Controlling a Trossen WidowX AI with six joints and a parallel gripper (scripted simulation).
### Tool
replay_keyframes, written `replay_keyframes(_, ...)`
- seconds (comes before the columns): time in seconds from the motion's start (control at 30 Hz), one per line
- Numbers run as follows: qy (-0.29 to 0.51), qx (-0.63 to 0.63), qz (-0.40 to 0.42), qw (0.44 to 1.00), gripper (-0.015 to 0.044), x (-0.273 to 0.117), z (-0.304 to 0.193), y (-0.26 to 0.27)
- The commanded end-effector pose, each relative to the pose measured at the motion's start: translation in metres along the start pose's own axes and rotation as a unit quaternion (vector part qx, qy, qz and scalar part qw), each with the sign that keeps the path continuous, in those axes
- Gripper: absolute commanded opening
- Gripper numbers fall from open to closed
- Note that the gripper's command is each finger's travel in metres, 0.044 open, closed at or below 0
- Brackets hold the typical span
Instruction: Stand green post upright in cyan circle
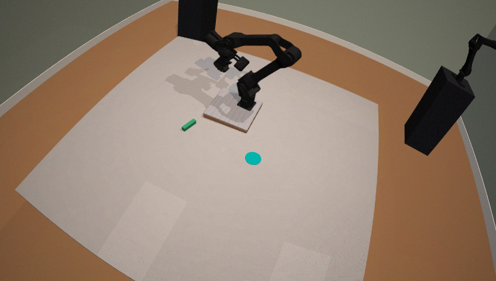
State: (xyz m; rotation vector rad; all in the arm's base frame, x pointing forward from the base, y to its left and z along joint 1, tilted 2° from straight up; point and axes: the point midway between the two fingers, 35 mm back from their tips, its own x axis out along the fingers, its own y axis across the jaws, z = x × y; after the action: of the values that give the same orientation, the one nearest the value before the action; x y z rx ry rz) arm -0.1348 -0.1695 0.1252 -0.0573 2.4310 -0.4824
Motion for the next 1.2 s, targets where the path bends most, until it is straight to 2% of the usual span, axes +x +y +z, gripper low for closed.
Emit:
replay_keyframes(0.0,-0.004,0.001,-0.002,1.000,0.0374,-0.001,0.001,-0.001)
replay_keyframes(0.17,-0.102,0.020,-0.032,0.994,0.0242,-0.032,0.040,-0.034)
replay_keyframes(0.2,-0.125,0.023,-0.035,0.991,0.0233,-0.040,0.049,-0.039)
replay_keyframes(0.47,-0.290,0.032,-0.011,0.957,0.0233,-0.125,0.124,-0.059)
replay_keyframes(0.7,-0.388,0.017,0.068,0.919,0.0233,-0.212,0.179,-0.036)
replay_keyframes(0.97,-0.424,-0.019,0.192,0.885,0.0233,-0.307,0.214,0.032)
replay_keyframes(1.17,-0.423,-0.022,0.203,0.883,0.0233,-0.315,0.215,0.040)
